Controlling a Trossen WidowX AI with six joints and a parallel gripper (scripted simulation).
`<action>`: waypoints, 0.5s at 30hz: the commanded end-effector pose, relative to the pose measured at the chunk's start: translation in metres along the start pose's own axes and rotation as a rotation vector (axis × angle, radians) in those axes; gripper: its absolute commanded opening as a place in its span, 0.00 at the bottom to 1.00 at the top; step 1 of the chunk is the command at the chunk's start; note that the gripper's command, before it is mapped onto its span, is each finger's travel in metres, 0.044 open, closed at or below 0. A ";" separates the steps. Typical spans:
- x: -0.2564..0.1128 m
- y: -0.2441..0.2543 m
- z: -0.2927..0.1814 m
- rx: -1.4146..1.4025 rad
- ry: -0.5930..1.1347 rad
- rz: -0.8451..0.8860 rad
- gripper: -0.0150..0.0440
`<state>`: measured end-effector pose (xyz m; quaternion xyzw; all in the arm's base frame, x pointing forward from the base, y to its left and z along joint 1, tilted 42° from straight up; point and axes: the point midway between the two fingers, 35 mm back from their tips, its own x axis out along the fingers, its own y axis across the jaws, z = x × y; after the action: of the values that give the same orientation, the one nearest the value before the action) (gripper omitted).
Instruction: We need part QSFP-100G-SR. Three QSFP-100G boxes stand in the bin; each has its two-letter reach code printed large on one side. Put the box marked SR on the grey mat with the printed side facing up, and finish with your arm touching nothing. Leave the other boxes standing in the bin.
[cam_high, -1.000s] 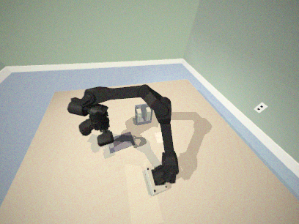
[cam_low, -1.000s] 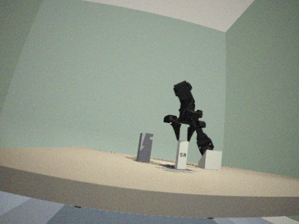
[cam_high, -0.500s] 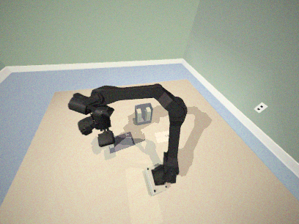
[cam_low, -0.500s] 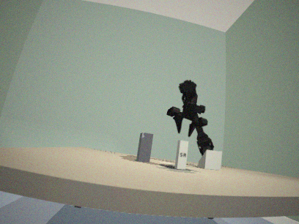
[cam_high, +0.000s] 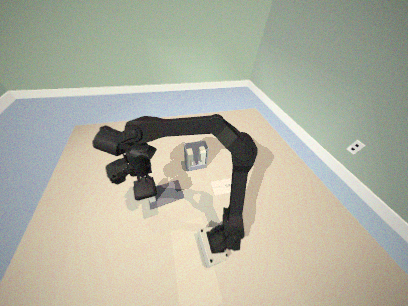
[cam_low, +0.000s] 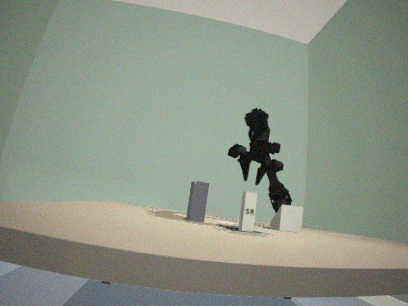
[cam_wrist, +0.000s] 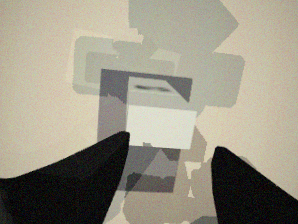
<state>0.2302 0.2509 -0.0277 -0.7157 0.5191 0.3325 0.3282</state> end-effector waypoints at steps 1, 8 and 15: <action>0.001 -0.001 0.005 0.001 0.010 0.022 0.43; 0.003 -0.003 0.013 -0.003 0.040 0.069 0.25; 0.006 -0.004 0.021 -0.006 0.072 0.116 0.25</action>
<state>0.2325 0.2636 -0.0389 -0.7023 0.5574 0.3284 0.2970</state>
